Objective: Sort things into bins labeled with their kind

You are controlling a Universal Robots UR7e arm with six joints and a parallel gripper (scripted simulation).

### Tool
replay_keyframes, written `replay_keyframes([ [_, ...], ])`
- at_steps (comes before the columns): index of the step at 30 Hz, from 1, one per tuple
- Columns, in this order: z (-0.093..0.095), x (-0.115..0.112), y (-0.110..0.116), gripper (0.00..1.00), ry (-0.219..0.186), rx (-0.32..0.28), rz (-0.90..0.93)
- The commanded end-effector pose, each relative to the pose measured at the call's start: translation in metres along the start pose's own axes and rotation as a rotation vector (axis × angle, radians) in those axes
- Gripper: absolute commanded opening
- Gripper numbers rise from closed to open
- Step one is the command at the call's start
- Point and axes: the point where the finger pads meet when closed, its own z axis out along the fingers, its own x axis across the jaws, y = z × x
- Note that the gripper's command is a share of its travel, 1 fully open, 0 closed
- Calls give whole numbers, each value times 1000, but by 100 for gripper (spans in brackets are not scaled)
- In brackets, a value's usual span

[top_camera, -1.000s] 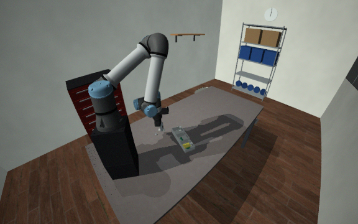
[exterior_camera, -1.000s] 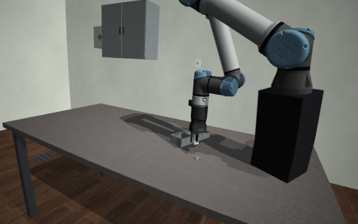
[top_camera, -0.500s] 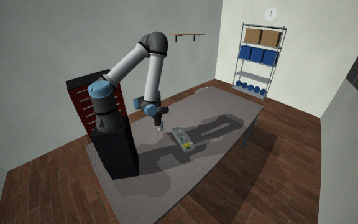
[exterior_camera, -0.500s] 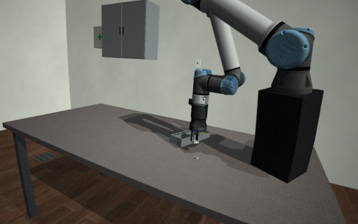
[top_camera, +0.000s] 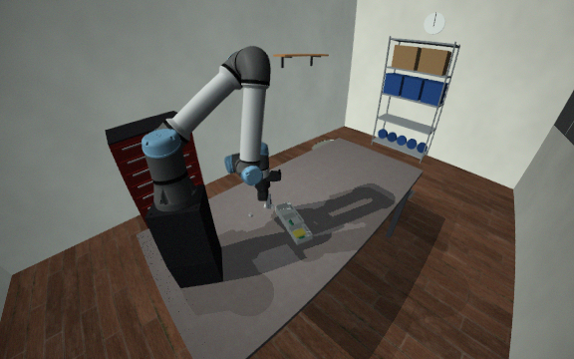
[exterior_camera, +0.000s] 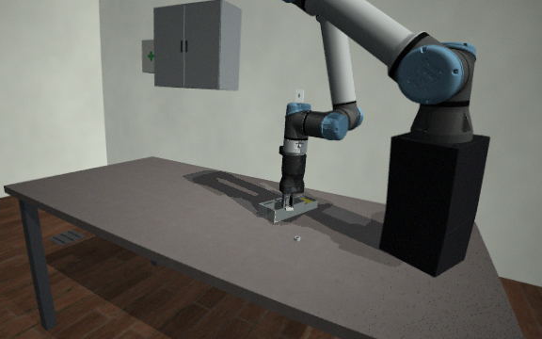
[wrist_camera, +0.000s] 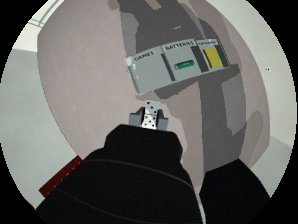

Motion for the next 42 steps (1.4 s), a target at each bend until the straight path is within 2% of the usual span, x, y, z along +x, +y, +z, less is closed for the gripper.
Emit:
replay_keyframes([
  [1, 0, -5, -30, 49, 1, 0, 157],
  [10, 0, -13, -79, 49, -7, 4, 381],
  [13, 0, -13, -79, 49, -8, 4, 406],
  [14, 0, -13, -79, 49, -10, 6, 479],
  [28, 0, -13, -80, 49, -10, 0, 812],
  [30, 0, -13, -80, 49, -10, 0, 812],
  [31, 0, -13, -80, 49, -8, -1, 884],
  [39, 0, -13, -79, 49, 1, 0, 1070],
  [42, 0, -13, -79, 49, 1, 0, 1081],
])
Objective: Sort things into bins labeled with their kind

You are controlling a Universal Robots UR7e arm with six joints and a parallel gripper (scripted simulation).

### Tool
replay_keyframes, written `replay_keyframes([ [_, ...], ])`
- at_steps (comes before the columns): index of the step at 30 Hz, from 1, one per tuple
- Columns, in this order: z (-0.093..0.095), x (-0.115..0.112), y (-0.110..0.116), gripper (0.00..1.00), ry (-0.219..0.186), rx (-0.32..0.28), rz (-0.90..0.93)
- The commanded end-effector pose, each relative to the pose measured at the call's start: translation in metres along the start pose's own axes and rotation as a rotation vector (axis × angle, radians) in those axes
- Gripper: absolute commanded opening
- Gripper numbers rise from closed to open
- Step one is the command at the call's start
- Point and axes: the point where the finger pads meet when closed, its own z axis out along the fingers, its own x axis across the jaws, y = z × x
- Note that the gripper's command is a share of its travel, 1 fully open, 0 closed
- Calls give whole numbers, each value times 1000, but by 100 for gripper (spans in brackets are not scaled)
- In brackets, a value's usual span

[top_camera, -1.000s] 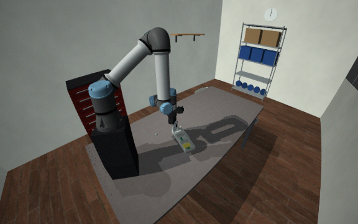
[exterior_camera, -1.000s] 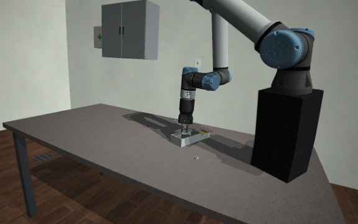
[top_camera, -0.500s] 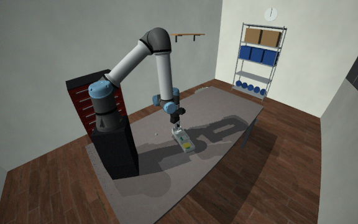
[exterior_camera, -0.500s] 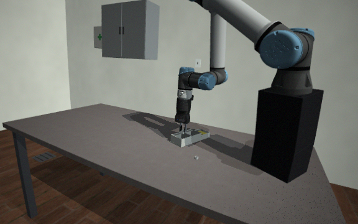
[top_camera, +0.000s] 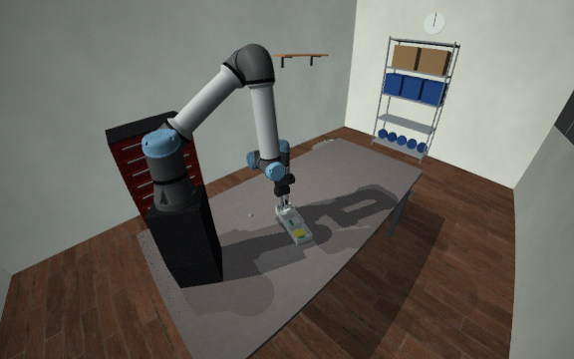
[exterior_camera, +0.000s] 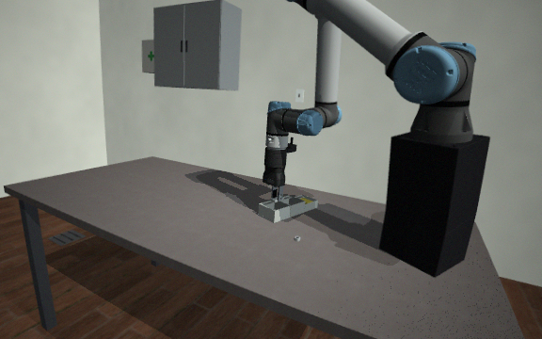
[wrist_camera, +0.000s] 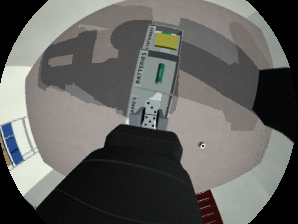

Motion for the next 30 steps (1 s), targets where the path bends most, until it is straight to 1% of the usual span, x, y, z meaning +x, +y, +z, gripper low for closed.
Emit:
replay_keyframes([
  [1, 0, 0, 0, 49, 3, 7, 74],
  [16, 0, 0, 0, 49, 3, 7, 74],
  [20, 8, 0, 0, 49, 3, 7, 74],
  [22, 8, 0, 0, 49, 3, 7, 74],
  [30, 24, 0, 0, 49, 3, 7, 74],
])
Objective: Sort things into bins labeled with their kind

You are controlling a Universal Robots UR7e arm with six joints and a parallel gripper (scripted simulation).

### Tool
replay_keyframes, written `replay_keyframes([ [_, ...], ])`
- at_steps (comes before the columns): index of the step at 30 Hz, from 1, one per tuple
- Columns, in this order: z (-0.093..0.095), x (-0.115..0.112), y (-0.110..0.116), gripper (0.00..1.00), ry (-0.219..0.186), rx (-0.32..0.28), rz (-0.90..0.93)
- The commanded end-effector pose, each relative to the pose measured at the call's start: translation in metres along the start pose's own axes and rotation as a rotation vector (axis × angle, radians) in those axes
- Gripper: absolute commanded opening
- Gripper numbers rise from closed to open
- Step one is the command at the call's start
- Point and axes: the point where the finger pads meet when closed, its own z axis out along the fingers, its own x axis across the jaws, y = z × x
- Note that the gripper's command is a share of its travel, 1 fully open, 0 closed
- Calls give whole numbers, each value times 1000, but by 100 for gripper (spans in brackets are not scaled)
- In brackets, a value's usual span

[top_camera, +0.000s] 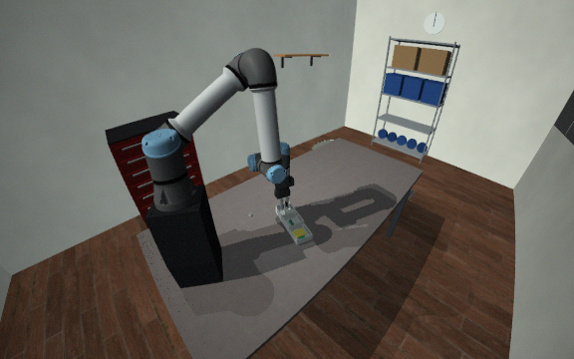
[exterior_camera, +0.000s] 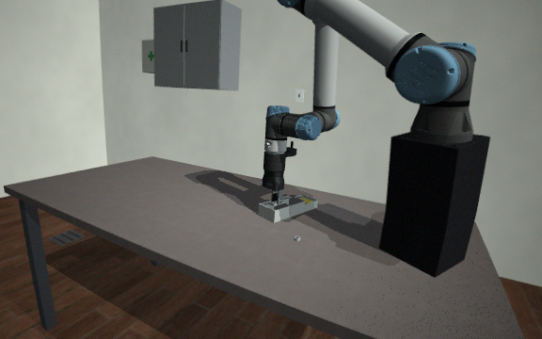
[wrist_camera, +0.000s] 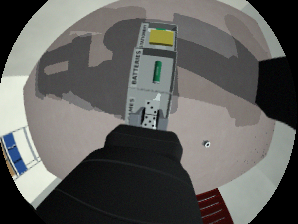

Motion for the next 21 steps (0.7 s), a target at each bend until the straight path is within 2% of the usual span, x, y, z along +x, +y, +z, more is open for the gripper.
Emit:
replay_keyframes([
  [1, 11, -1, 0, 49, -1, 0, 0],
  [16, 37, -1, 0, 49, -1, 0, 0],
  [21, 37, -1, 0, 49, -1, 0, 0],
])
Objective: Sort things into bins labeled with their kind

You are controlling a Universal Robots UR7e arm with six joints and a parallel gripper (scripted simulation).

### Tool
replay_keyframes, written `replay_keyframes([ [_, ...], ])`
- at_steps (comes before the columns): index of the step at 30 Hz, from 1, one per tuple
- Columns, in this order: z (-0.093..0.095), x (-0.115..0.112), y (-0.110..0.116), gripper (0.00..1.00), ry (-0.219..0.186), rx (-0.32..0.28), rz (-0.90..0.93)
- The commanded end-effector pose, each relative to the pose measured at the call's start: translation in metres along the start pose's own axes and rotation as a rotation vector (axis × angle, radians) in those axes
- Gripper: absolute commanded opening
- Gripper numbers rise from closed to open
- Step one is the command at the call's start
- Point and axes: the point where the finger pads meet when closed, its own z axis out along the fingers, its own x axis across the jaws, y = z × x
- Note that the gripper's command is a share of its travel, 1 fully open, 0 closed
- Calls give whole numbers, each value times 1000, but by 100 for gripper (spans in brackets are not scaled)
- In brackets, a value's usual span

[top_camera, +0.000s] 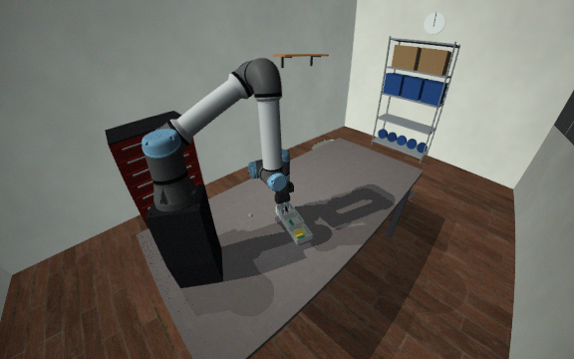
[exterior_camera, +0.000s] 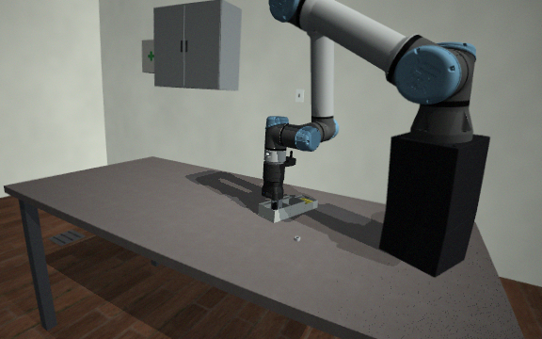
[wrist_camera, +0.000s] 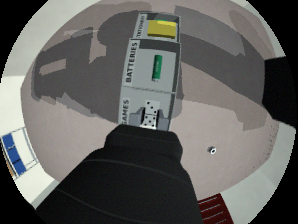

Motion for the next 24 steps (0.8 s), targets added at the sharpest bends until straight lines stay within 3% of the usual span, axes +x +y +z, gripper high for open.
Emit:
replay_keyframes([
  [1, 2, -1, 0, 49, -2, 0, 0],
  [12, 2, -1, 0, 49, -2, 0, 0],
  [13, 2, -1, 0, 65, -2, 0, 0],
  [24, 2, -1, 0, 65, -2, 0, 0],
])
